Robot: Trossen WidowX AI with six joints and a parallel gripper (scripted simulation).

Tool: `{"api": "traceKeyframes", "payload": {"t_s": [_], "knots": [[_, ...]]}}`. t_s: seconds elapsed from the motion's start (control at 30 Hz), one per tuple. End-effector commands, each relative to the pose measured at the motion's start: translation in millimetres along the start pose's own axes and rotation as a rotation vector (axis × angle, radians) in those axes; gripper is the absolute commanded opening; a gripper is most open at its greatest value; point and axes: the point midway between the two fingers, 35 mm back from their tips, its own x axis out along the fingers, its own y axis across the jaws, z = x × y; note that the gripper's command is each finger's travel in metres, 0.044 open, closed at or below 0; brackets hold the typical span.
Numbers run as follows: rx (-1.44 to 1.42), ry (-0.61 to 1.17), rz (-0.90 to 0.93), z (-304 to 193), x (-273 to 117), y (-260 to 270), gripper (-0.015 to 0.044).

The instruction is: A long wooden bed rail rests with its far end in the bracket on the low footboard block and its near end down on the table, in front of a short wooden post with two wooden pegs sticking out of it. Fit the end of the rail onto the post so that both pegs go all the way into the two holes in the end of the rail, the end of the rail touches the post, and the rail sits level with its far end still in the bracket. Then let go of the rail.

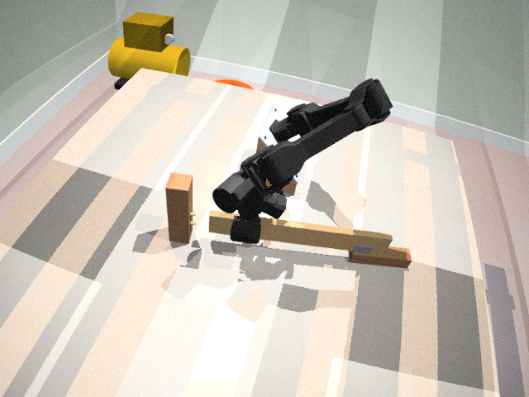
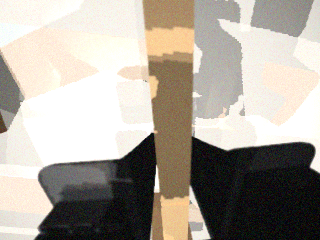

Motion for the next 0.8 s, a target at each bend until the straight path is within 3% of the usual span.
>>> {"api": "traceKeyframes", "payload": {"t_s": [0.0, 0.77], "knots": [[-0.002, 0.004, -0.010, -2.8, -2.4, -2.6, 0.0000], [-0.003, 0.004, -0.010, -9.3, -2.9, -2.5, 0.0000]]}}
